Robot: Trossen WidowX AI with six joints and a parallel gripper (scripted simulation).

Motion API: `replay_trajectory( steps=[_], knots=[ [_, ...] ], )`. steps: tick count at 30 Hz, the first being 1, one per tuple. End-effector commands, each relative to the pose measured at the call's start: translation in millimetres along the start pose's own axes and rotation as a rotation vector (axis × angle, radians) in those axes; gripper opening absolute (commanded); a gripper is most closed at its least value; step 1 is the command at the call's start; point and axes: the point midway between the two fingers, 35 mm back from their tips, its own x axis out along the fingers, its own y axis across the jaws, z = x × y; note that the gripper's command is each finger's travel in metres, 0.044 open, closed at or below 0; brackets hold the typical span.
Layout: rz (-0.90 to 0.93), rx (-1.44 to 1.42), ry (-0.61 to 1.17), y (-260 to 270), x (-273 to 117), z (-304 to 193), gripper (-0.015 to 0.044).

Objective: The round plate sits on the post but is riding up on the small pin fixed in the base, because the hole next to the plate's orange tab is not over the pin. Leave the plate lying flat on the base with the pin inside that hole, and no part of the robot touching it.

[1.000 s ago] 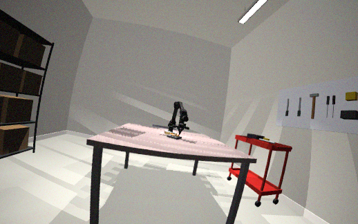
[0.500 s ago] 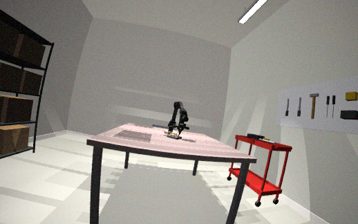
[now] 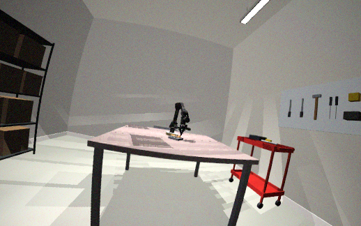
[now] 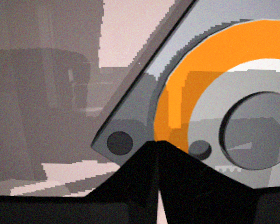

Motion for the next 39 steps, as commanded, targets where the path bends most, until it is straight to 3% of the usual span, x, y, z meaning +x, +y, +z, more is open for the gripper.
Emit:
replay_trajectory(
  steps=[1,39],
  knots=[
    [-0.002,0.004,0.02,-1,3,-8,0.0],
    [-0.003,0.004,0.022,-18,2,-36,0.0]
  ],
)
